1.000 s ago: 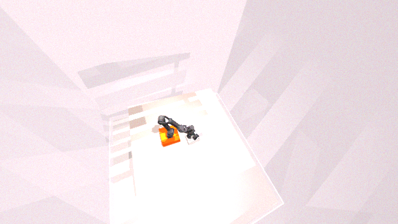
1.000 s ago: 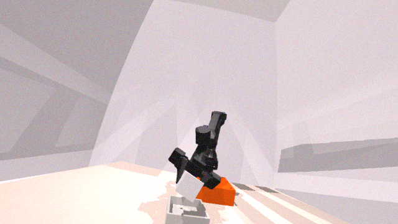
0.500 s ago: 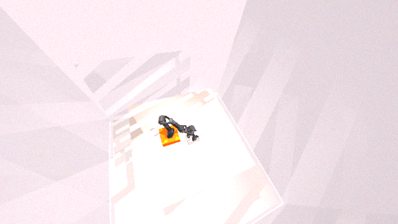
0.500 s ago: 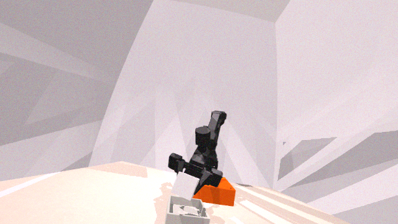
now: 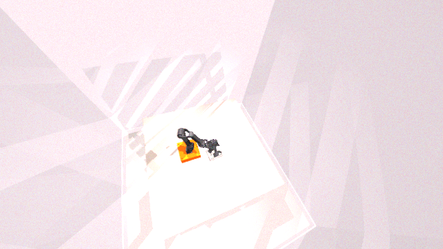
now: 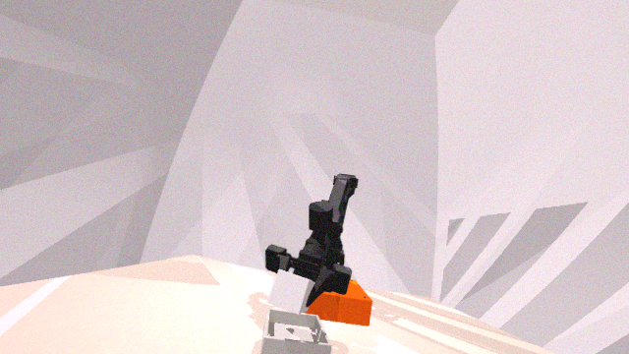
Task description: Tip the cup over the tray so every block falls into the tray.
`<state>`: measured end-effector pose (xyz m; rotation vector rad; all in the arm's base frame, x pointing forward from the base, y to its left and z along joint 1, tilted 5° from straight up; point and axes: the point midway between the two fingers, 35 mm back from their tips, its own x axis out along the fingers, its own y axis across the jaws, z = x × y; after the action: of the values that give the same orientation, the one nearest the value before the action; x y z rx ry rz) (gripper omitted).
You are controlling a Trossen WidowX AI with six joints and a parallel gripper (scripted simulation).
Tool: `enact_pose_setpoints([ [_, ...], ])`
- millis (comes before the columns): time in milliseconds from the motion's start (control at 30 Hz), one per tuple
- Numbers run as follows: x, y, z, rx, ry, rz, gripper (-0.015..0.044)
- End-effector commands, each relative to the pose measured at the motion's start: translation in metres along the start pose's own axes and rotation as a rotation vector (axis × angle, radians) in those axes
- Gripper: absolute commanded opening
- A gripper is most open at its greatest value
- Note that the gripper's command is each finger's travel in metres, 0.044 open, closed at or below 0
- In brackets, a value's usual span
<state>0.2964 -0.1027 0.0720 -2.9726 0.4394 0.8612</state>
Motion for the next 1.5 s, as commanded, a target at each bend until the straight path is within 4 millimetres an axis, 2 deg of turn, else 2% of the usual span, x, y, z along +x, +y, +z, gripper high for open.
enact_pose_setpoints([
  [0,0.002,0.0,0.008,0.007,0.002,0.004,0.0],
  [700,0.002,0.0,0.009,0.006,0.147,0.02,0.0],
  [1467,-0.012,0.0,0.008,0.007,0.294,0.036,0.0],
])
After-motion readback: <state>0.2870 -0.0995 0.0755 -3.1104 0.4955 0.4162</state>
